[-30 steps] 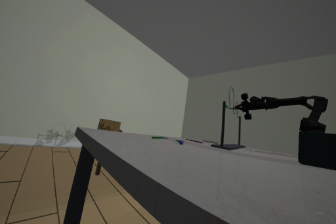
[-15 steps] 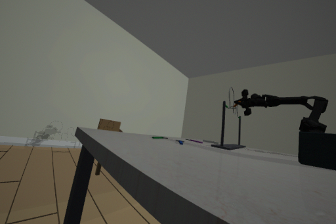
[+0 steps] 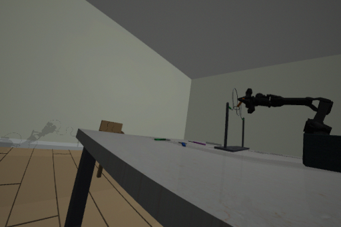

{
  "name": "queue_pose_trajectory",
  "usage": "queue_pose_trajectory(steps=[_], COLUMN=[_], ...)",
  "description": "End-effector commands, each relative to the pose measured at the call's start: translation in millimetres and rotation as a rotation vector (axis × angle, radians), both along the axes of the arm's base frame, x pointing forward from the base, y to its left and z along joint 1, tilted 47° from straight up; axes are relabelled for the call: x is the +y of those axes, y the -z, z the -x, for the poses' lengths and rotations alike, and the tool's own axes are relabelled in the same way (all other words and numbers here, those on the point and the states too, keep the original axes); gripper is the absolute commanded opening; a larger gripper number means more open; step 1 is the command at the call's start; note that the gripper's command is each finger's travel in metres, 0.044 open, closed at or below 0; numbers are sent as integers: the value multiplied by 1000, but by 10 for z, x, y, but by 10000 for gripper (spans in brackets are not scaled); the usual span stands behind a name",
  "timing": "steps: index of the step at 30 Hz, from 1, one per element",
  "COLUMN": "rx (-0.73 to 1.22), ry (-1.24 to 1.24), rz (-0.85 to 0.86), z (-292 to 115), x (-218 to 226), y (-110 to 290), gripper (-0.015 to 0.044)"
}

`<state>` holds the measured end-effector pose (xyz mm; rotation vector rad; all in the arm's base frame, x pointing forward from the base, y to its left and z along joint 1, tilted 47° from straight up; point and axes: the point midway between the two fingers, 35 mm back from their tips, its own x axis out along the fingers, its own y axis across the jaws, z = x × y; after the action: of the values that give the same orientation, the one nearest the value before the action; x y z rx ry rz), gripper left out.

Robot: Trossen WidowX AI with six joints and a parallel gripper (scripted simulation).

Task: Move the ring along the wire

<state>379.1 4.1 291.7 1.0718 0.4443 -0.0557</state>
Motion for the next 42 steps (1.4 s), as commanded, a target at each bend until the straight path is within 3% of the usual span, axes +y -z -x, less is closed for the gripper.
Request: queue_pose_trajectory(steps=[1, 23, 42], rx=[-21, -53, -27], ry=[-7, 0, -6], rz=[-51, -206, -90], z=[-16, -51, -54], x=[55, 152, 155], y=[-113, -447, -475], gripper=[-150, -150, -150])
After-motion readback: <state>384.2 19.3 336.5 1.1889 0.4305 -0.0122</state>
